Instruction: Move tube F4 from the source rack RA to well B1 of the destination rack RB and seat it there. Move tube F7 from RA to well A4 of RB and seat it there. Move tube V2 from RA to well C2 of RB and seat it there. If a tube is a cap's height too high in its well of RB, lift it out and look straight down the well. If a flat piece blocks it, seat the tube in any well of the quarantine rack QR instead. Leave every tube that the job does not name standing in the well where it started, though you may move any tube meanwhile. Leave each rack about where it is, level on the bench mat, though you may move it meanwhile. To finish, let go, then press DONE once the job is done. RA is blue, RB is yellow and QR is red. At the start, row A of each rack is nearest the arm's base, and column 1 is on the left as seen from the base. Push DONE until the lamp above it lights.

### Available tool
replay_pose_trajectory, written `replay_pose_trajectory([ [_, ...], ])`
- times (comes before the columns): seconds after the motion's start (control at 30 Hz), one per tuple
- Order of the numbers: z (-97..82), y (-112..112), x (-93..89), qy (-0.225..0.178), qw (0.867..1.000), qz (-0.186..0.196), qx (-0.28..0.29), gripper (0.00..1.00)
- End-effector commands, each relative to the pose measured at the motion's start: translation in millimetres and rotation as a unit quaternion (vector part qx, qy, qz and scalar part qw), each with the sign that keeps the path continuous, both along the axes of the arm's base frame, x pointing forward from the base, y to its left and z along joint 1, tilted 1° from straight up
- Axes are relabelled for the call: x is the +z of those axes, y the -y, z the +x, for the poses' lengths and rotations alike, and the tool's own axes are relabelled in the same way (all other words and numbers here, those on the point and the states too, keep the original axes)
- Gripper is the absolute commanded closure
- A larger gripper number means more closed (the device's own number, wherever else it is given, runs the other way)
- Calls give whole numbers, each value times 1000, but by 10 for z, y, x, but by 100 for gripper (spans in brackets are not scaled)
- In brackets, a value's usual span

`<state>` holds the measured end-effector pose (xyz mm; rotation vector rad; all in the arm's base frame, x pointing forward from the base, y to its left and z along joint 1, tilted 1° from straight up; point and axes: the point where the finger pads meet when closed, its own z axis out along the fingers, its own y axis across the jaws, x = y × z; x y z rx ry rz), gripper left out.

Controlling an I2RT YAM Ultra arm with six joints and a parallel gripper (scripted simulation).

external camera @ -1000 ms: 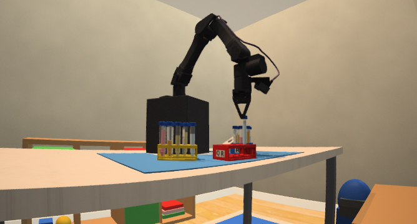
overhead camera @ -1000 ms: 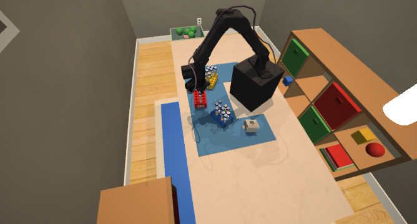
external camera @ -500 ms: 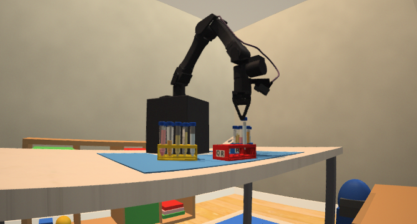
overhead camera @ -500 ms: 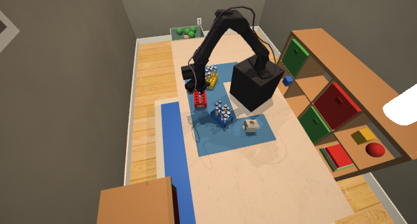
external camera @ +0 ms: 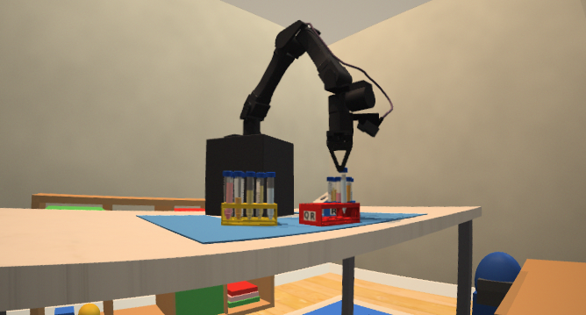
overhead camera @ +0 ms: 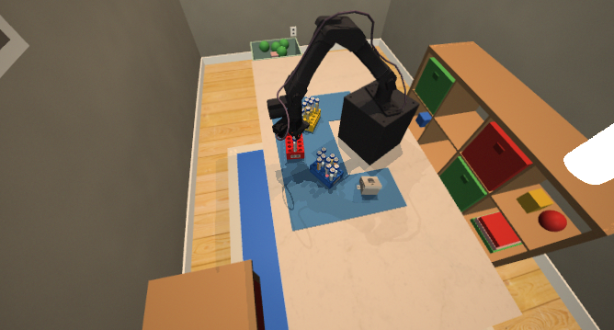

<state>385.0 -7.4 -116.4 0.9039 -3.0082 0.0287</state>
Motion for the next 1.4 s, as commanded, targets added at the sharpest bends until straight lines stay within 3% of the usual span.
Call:
replay_pose_trajectory([
  [0.0,30,70,-46,5,1000,-4,-3,100],
  [1.37,128,92,-166,15,1000,-5,-4,100],
])
